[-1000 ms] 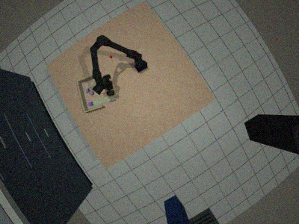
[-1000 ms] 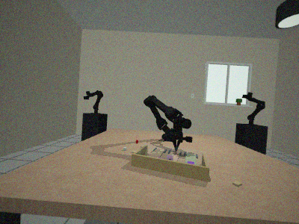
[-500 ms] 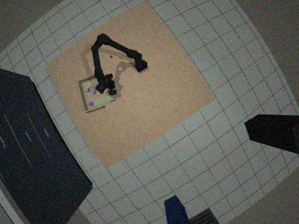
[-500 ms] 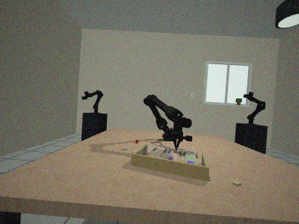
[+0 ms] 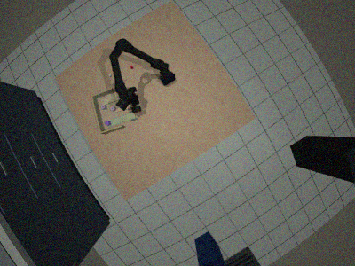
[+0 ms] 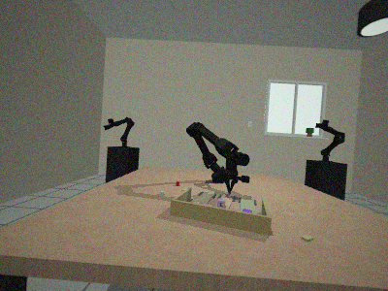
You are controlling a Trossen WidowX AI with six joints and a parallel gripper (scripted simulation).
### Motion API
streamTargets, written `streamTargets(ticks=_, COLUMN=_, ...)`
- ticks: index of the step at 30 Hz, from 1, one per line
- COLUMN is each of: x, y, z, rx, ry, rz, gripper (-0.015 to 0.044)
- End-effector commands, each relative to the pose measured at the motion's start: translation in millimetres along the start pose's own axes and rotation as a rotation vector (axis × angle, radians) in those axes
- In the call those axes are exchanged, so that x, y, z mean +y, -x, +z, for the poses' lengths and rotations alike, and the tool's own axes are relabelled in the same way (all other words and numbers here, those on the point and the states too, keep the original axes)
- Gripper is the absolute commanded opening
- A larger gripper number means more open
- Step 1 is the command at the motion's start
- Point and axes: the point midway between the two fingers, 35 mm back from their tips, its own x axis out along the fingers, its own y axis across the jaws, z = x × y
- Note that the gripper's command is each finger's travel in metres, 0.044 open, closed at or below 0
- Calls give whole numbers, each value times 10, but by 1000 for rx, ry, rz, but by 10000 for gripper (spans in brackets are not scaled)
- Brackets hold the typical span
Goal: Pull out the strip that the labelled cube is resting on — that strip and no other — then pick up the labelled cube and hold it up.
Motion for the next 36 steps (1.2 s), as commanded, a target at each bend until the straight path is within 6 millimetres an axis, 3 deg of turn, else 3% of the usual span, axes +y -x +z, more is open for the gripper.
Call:
streamTargets(ticks=1, x=-19, y=-57, z=-168, rx=33, ry=10, rz=-3, gripper=0)
streamTargets(ticks=36, x=-29, y=-43, z=-625, rx=35, ry=11, rz=-2, gripper=0)
